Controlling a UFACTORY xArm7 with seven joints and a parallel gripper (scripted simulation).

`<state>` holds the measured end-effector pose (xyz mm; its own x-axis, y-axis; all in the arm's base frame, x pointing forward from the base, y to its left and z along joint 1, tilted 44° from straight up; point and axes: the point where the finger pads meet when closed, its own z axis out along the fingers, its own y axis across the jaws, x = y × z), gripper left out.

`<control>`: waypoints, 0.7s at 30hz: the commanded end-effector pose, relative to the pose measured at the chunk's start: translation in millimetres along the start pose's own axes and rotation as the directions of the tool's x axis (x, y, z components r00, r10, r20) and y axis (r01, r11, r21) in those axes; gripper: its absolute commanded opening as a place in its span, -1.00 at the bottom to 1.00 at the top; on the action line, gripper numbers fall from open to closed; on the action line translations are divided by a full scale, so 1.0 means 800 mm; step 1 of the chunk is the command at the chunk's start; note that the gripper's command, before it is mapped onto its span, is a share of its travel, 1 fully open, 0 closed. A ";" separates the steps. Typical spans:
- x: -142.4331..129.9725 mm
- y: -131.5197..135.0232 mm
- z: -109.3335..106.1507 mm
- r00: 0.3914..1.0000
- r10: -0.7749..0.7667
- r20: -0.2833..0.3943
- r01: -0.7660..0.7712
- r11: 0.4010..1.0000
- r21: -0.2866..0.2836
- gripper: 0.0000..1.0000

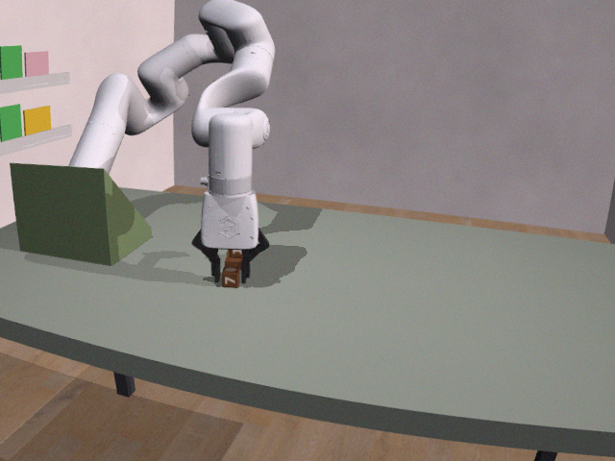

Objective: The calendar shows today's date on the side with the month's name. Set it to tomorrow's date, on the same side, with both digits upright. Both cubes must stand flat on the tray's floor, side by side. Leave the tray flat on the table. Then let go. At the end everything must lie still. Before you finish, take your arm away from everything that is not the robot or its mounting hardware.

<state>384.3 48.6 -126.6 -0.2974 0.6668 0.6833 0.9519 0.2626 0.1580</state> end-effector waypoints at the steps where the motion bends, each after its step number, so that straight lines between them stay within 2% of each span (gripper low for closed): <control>1: -0.002 0.001 -0.002 1.000 0.000 0.004 0.000 1.000 -0.003 -0.05; 10: -0.002 0.001 -0.002 1.000 0.000 0.004 0.000 1.000 -0.003 -0.05; 11: -0.002 0.001 -0.002 1.000 0.000 0.004 0.000 1.000 -0.003 -0.47; 21: -0.002 0.001 -0.002 1.000 0.000 0.004 0.000 1.000 -0.003 -0.47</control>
<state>384.3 48.6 -126.6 -0.2974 0.6668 0.6833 0.9519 0.2625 0.1581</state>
